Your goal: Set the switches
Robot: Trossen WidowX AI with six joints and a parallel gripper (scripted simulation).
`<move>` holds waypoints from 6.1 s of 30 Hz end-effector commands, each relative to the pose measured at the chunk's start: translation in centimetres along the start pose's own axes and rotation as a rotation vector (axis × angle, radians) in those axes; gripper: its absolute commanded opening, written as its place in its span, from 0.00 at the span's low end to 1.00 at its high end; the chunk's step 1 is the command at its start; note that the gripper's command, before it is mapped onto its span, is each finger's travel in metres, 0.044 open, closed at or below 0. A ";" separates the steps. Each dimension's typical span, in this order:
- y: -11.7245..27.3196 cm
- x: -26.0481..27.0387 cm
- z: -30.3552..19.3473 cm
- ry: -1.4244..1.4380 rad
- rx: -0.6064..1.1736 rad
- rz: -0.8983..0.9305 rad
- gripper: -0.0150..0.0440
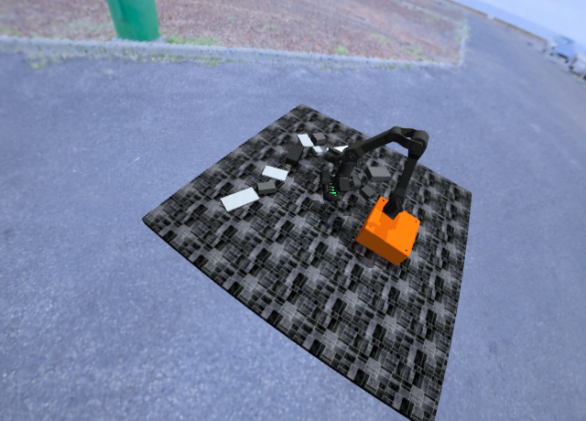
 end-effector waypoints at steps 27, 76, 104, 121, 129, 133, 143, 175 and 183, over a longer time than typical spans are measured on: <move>-1.3 0.1 0.1 0.004 -0.010 0.003 0.25; -0.1 -1.4 -4.1 0.003 -0.005 0.001 0.25; 1.0 -1.5 -4.1 0.001 -0.006 0.001 0.25; 3.2 1.0 -5.6 0.007 -0.004 0.004 0.25; 2.0 0.9 -5.7 0.007 -0.004 0.004 0.25; 1.3 0.9 -5.7 0.007 -0.004 0.004 0.25; -0.2 1.0 -5.7 0.007 -0.004 0.004 0.25; 3.2 0.9 -5.8 0.007 -0.003 0.004 0.25; 3.2 1.6 -9.4 -0.005 0.000 0.004 0.25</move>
Point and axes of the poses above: the point midway between the two fingers, 35 mm back from their tips, its own y axis back along the fingers, its own x axis across the jaws, z = x × y, the point moved 8 cm from there along y, back along the fingers, and after that the axes turned 8 degrees about y, right-handed, at the moved point
